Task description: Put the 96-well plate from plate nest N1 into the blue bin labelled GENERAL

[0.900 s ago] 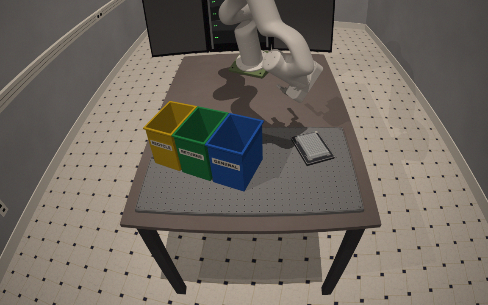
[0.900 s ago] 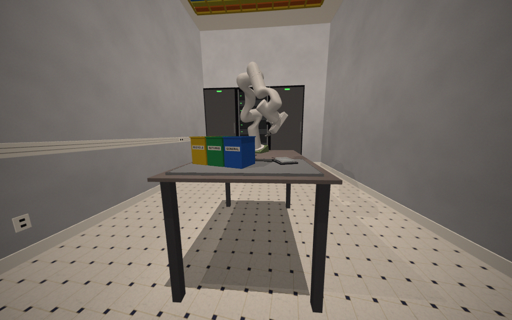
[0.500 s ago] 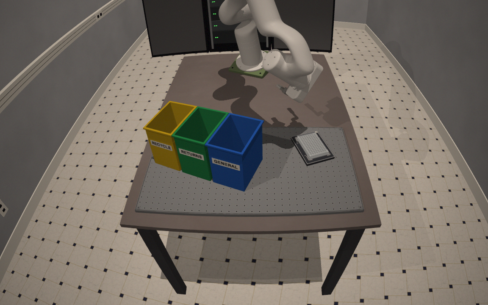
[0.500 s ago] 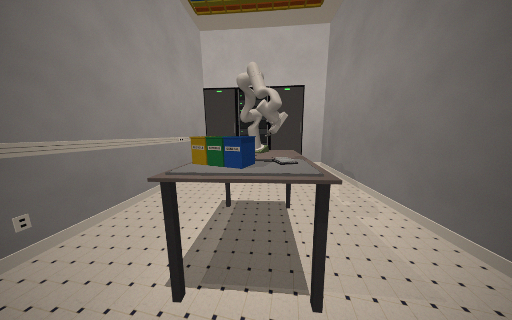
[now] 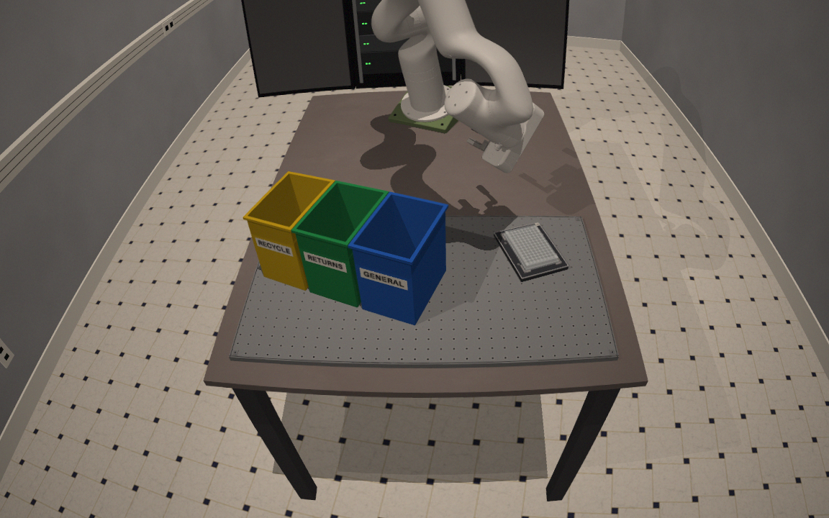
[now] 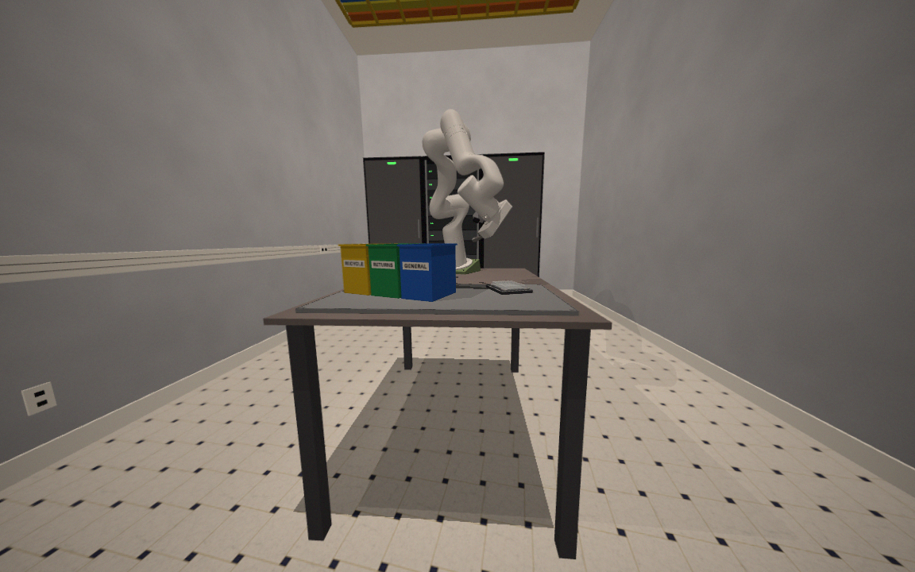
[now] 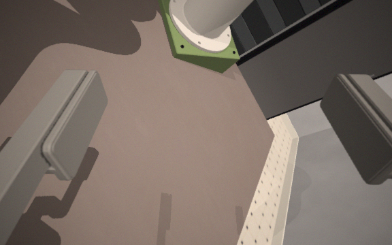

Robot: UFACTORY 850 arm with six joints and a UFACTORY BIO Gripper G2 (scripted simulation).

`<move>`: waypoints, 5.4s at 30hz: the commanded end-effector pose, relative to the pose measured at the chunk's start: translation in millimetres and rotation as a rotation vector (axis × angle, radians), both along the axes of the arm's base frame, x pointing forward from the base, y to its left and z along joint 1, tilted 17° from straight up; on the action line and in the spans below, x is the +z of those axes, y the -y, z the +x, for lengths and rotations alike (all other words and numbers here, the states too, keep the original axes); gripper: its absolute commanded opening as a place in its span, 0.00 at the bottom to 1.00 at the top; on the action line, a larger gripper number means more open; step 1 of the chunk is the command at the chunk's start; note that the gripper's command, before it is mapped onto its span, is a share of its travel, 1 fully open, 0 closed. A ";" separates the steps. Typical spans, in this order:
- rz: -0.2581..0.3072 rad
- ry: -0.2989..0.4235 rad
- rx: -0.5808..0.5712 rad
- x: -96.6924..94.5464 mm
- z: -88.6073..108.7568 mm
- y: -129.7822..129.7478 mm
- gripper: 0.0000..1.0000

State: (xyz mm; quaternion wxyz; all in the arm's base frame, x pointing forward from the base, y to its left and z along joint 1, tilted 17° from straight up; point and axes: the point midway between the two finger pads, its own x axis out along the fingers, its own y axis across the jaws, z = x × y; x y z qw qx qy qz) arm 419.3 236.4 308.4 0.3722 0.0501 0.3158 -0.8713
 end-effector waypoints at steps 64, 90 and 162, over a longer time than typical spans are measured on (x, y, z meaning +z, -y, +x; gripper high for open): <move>-0.317 0.638 1.139 47.3 126.1 173.6 0.37; -0.429 0.816 1.843 91.5 170.5 161.0 0.37; -0.352 0.864 2.737 58.5 171.1 -40.4 0.37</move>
